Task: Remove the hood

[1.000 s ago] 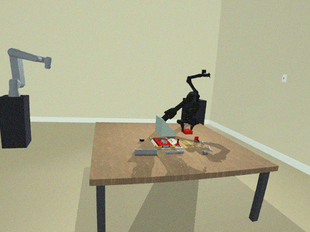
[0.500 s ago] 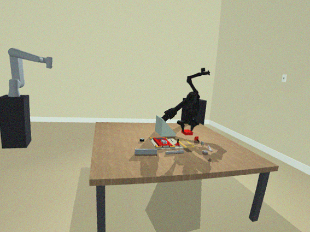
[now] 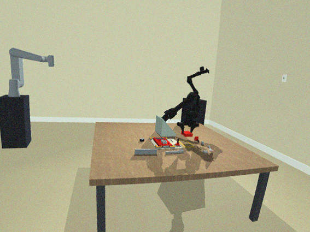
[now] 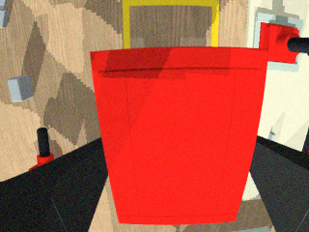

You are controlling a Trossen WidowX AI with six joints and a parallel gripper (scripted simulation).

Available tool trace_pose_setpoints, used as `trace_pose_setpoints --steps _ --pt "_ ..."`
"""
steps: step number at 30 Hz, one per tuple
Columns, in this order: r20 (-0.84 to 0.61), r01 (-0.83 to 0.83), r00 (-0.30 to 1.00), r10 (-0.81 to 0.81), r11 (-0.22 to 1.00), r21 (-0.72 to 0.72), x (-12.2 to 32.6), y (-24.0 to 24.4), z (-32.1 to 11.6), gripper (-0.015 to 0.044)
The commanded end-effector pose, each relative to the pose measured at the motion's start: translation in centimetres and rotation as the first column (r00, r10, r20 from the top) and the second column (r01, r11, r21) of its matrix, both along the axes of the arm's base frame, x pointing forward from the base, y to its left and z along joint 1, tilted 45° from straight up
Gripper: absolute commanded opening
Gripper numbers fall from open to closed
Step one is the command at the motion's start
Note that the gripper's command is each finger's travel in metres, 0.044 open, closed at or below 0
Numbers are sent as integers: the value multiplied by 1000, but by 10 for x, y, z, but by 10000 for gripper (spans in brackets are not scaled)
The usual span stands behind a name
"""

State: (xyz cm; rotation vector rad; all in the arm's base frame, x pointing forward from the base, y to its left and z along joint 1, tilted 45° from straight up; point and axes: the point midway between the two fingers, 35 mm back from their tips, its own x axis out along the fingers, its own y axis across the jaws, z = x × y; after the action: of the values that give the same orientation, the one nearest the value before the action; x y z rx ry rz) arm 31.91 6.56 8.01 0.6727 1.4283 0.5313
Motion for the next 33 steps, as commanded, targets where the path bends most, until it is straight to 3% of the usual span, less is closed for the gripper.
trace_pose_setpoints --steps 1,33 --pt "-6 2 1000 -2 1000 5 -1 3 -4 0" --pt "-6 2 1000 -2 1000 7 1 24 -24 0"
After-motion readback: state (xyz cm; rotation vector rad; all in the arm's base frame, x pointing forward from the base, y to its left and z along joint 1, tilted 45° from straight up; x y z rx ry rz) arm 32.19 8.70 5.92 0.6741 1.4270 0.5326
